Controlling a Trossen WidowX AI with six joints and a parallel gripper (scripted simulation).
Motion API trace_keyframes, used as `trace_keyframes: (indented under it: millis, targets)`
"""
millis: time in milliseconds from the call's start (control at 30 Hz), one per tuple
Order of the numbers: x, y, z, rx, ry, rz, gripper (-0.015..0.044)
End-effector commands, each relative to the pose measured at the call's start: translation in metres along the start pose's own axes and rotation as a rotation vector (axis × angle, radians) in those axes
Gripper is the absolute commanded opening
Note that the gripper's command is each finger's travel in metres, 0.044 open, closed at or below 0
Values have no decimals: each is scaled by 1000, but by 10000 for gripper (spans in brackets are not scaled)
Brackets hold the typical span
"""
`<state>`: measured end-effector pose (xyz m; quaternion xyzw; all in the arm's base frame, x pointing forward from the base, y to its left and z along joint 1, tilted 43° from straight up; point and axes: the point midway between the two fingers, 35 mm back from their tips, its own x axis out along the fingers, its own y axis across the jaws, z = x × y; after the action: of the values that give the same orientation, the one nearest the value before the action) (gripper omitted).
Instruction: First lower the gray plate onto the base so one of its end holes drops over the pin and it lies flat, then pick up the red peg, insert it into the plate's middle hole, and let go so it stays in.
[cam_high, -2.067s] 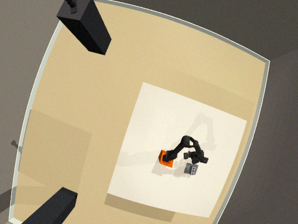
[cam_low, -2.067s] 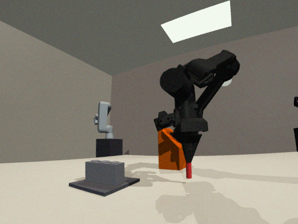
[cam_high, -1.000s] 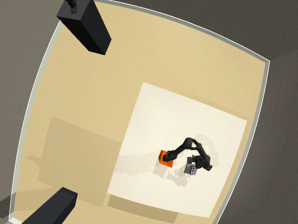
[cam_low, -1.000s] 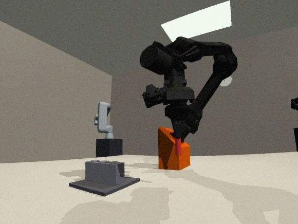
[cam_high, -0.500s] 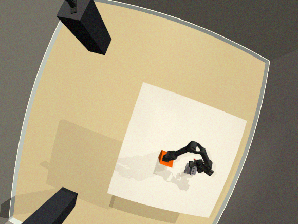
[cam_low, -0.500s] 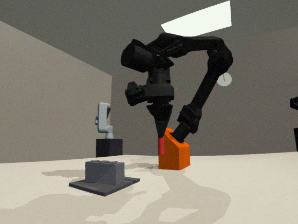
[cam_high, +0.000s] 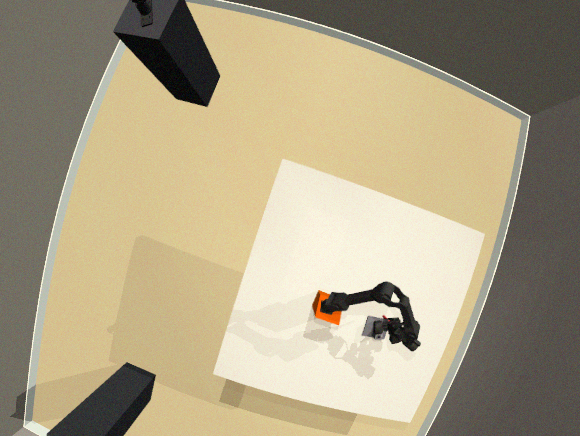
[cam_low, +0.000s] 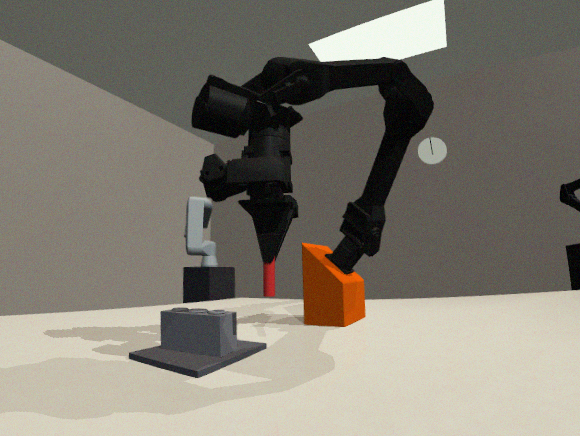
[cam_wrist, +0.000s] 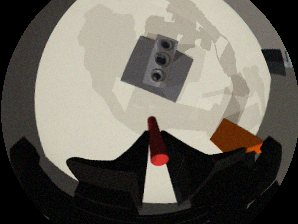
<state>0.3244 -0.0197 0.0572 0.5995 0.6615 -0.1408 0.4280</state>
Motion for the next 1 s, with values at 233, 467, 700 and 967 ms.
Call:
trace_keyframes:
  millis: [233,467,700,967]
  targets:
    - [2,0,35,-11,-4,-4,0]
    - [3,-2,57,-12,-1,-4,0]
    - [5,-6,79,-13,3,-4,0]
    - [7,-13,101,-14,8,-3,0]
